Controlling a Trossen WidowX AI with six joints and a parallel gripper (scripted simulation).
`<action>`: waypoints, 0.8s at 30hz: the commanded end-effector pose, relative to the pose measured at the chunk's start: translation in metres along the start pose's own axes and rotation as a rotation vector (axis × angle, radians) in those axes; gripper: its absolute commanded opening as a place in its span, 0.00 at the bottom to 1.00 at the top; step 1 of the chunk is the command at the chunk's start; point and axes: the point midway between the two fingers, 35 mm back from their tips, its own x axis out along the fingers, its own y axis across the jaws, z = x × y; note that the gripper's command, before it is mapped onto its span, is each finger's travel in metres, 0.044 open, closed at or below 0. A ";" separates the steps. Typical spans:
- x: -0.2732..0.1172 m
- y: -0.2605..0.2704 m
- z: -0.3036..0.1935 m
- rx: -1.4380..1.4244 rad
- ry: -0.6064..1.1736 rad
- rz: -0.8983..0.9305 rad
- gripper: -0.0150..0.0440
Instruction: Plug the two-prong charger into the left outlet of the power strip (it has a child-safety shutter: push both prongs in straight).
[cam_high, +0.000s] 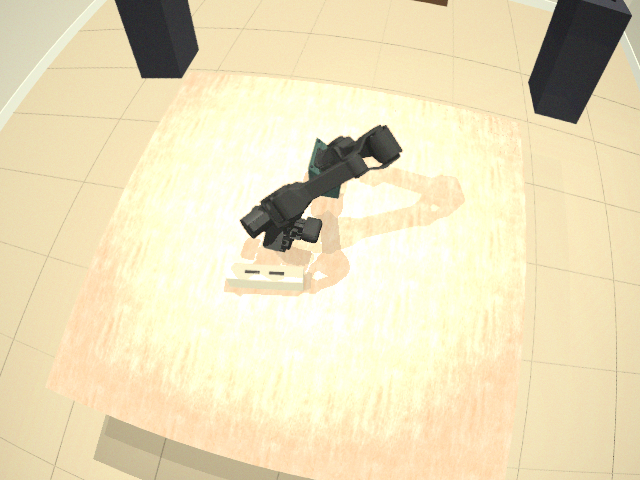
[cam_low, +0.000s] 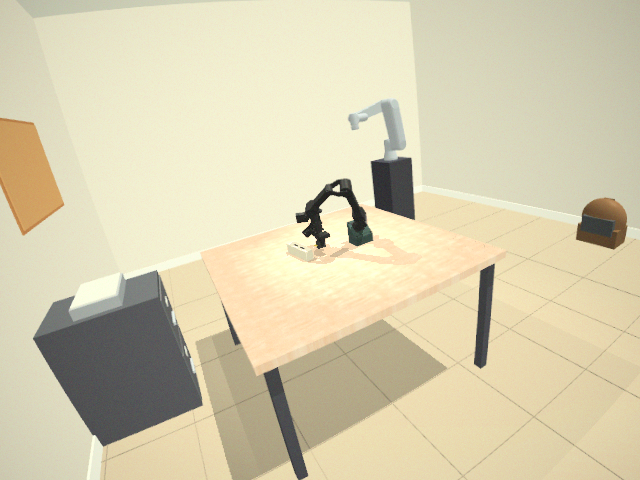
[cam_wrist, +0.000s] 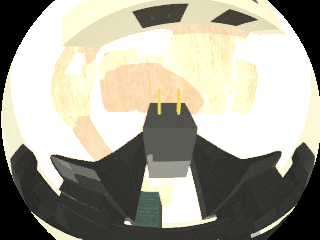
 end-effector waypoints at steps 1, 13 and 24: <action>0.004 -0.005 -0.001 -0.058 0.003 -0.006 0.25; 0.007 -0.008 0.007 -0.132 0.004 -0.011 0.25; 0.008 -0.007 0.022 -0.161 0.004 -0.013 0.25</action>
